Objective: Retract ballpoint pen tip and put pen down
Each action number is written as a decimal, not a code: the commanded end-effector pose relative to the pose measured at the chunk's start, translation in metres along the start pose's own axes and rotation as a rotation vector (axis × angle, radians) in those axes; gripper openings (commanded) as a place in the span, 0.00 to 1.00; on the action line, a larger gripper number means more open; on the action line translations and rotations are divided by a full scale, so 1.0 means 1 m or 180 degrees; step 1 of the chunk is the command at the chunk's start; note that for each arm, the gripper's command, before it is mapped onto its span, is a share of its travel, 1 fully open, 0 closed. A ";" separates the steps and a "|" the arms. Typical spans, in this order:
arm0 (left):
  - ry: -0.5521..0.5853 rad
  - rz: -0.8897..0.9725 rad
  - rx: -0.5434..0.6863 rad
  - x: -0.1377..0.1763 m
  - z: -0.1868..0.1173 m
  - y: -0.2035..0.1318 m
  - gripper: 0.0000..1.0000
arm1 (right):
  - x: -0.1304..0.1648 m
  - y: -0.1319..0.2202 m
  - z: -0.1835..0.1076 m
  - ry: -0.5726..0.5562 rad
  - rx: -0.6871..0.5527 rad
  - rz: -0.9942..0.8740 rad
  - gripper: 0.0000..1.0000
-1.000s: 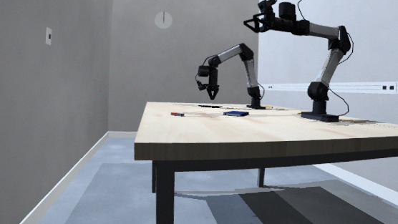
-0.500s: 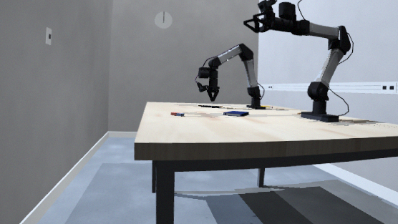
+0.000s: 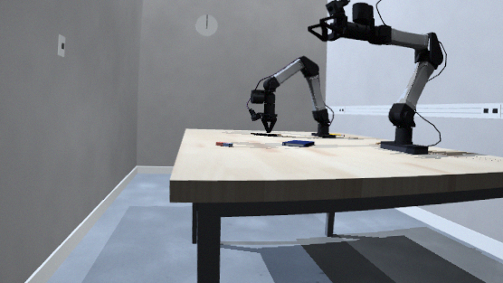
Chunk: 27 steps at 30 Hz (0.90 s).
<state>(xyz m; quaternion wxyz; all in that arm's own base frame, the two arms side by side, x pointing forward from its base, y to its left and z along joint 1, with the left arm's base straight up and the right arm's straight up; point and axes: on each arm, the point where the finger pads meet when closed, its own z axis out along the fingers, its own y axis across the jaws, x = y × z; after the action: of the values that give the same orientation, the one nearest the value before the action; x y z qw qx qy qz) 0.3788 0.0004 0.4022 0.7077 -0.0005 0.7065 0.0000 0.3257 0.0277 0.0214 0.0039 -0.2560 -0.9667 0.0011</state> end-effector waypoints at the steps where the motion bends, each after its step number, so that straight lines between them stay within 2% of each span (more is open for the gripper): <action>1: -0.0042 -0.0006 -0.0014 -0.010 -0.002 0.000 1.00 | -0.003 0.005 0.001 -0.0055 -0.0035 -0.0042 0.28; 4: -0.0042 -0.0006 -0.0014 -0.010 -0.002 0.000 1.00 | 0.001 0.003 0.016 -0.0011 0.0004 -0.0050 0.28; 11: -0.0042 -0.0006 -0.0014 -0.010 -0.002 0.000 1.00 | -0.001 0.003 0.025 -0.0033 0.0000 -0.0039 0.28; 13: -0.0042 -0.0006 -0.0014 -0.010 -0.002 0.000 1.00 | -0.016 0.013 -0.002 -0.0237 -0.0138 -0.0038 0.28; 14: -0.0042 -0.0006 -0.0014 -0.010 -0.002 0.000 1.00 | -0.015 0.013 0.000 -0.0224 -0.0132 -0.0039 0.19; 16: -0.0042 -0.0006 -0.0014 -0.010 -0.002 0.000 1.00 | -0.008 0.008 0.007 -0.0153 -0.0083 -0.0039 0.19; 27: -0.0042 -0.0006 -0.0014 -0.010 -0.002 0.000 1.00 | -0.008 0.008 0.007 -0.0153 -0.0083 -0.0039 0.19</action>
<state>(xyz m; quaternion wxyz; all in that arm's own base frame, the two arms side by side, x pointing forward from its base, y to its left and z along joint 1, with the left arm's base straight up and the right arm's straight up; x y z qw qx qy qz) 0.3788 0.0004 0.4022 0.7077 -0.0005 0.7065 0.0000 0.3287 0.0282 0.0062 -0.0018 -0.2556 -0.9668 -0.0009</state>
